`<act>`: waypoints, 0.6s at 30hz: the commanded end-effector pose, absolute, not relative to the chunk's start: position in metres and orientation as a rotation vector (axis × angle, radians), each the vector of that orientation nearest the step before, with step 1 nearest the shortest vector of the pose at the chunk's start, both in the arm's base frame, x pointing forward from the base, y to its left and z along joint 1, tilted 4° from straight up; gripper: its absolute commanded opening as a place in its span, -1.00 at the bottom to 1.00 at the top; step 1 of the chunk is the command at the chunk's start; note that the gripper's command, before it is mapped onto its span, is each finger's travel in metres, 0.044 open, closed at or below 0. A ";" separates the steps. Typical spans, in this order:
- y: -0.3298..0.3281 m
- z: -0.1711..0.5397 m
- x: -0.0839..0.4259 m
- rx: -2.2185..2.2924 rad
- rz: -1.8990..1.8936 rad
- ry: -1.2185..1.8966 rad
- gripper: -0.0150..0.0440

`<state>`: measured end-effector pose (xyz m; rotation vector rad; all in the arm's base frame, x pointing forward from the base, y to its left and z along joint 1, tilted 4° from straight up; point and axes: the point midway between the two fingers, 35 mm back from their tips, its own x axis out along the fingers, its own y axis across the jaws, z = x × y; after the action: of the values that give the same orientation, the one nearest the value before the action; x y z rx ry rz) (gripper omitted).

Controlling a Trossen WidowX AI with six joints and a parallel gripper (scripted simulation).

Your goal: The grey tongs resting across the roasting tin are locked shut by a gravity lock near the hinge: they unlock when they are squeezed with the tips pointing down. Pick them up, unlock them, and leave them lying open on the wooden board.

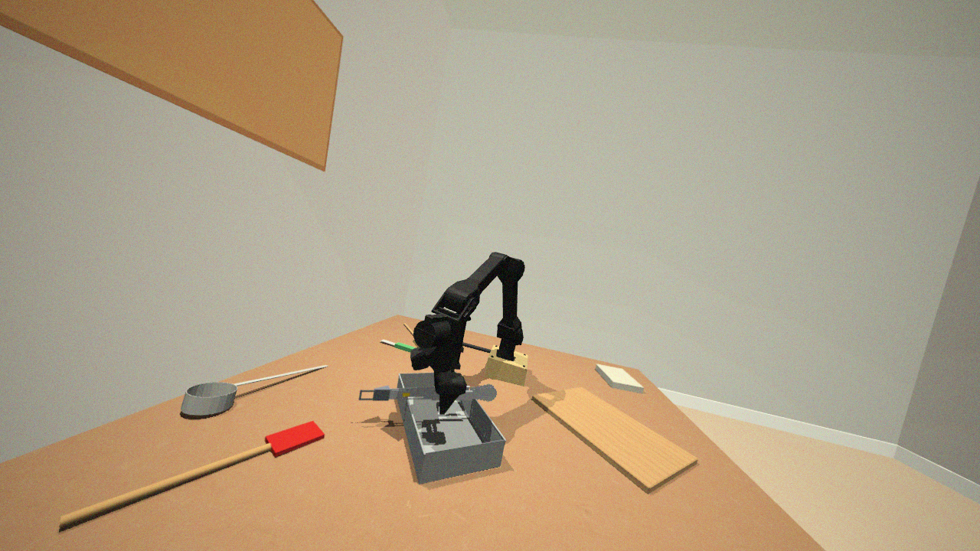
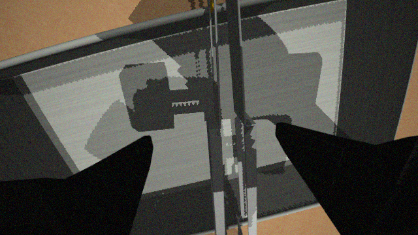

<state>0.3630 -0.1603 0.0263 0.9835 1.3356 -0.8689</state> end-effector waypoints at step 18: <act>-0.159 0.007 0.362 0.981 -0.867 1.340 0.56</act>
<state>0.3620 -0.1584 0.0067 0.9811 1.3415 -0.8679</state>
